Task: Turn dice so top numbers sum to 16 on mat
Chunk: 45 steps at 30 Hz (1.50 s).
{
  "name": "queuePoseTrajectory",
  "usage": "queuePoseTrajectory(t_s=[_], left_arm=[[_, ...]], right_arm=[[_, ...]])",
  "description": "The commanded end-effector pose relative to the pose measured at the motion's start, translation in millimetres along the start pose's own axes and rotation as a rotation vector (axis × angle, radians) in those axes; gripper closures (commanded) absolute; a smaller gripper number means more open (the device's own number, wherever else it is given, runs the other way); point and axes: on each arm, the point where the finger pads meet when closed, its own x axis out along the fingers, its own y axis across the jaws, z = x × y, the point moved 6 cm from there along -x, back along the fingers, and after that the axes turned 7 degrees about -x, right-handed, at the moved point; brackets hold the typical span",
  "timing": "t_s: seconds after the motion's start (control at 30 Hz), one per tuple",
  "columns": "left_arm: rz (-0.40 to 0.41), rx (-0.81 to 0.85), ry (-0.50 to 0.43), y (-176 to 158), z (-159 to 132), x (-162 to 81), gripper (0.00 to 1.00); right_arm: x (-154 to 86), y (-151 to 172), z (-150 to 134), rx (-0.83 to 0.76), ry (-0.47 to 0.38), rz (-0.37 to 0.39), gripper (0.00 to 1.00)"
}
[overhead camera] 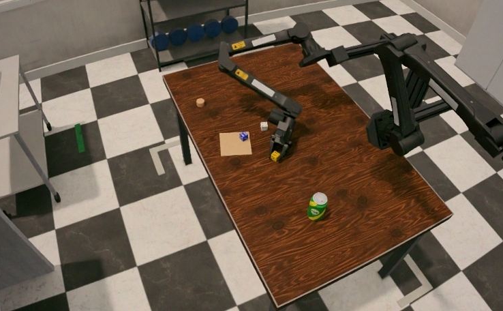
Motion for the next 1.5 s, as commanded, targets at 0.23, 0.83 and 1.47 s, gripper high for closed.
queuePoseTrajectory(t_s=[0.23, 0.83, 1.47], left_arm=[[-0.002, 0.003, -0.069, -3, 33, -3, 0.0], [-0.002, 0.003, -0.069, -3, 33, -3, 0.0], [-0.002, 0.003, -0.069, -3, 33, -3, 0.0]], right_arm=[[-8, 10, -3, 0.001, 0.009, 0.028, 0.55], [-56, -2, 0, -0.005, 0.004, 0.005, 0.55], [-59, 2, 20, -0.003, 0.098, 0.046, 0.55]])
